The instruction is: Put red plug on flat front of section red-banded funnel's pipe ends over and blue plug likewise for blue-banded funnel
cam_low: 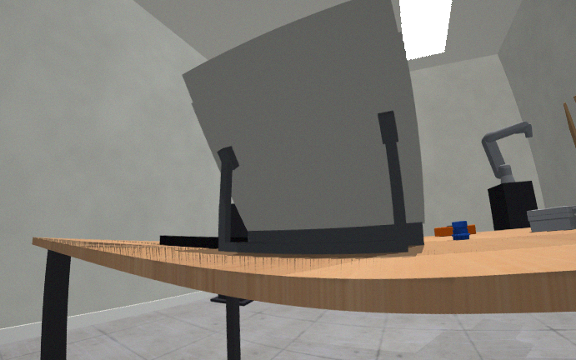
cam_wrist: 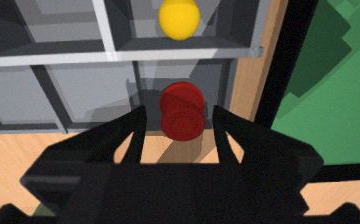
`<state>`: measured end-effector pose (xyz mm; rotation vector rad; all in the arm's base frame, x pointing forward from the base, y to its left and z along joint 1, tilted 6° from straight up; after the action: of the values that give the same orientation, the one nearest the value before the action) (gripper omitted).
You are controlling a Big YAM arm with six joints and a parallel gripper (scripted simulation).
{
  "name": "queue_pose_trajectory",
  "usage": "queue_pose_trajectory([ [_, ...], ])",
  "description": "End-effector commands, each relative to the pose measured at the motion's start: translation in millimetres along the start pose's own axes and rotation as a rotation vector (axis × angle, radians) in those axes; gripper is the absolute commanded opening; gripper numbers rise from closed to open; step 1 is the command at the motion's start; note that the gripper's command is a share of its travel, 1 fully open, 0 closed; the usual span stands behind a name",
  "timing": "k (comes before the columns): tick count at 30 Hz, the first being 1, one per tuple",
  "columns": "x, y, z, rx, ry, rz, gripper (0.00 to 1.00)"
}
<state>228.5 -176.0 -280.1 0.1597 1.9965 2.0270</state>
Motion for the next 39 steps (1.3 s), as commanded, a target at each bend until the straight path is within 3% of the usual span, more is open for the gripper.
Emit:
queue_pose_trajectory([
  [1,-1,1.9,0,0.001,-0.002,-0.004,0.59],
  [16,-7,129.9,-4,0.001,-0.002,-0.004,0.59],
  [33,-7,128.3,-3,0.016,-0.001,-0.031,0.59],
  [39,-8,128.5,-4,0.009,0.004,-0.018,0.59],
])
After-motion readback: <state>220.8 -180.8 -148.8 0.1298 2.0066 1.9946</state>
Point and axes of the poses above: the point where the finger pads meet when closed, its own y axis back along the fingers, its own z axis across the jaws, x = y × z, the point moved 4 cm from there along y, back along the fingers, and after that the axes turned 6 degrees about -y, right-handed, at the moved point
